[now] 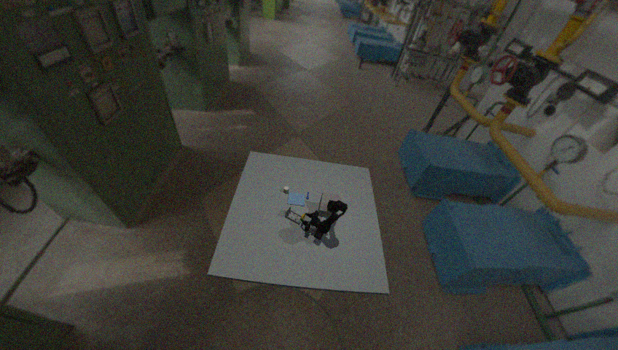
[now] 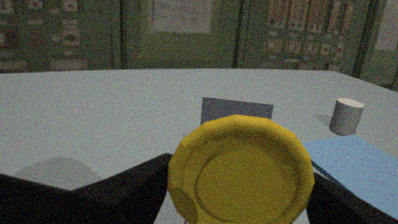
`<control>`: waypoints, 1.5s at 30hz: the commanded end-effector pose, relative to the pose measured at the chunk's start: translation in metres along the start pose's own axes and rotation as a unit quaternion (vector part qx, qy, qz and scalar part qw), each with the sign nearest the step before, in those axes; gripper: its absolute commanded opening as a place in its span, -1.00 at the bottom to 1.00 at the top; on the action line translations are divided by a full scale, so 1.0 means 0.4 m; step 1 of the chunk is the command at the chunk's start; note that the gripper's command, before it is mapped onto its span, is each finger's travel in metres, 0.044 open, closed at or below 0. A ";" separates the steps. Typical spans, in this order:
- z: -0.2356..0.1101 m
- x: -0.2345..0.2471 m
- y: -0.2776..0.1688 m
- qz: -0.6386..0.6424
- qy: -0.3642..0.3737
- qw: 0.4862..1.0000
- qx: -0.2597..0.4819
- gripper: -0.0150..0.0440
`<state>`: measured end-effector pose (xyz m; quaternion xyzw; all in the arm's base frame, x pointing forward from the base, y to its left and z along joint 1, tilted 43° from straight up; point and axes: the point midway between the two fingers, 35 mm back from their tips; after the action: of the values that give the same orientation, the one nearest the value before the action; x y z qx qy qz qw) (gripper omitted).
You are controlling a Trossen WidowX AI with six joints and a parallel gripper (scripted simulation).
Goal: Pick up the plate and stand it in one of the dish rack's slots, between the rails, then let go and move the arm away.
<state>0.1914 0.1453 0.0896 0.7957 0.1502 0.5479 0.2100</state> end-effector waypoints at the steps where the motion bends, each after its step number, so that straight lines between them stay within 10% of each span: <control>1: 0.013 -0.010 -0.017 -0.006 -0.001 1.000 -0.002 -0.49; 45: 0.125 -0.034 -0.077 0.017 0.005 1.000 0.000 -0.49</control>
<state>0.2334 0.1525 0.0559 0.7953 0.1398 0.5551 0.1996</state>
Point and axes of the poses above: the point midway between the two fingers, 35 mm back from their tips, its own z axis out along the fingers, its own x axis across the jaws, y = z × x, and after that the axes turned 15 degrees about z, right-handed
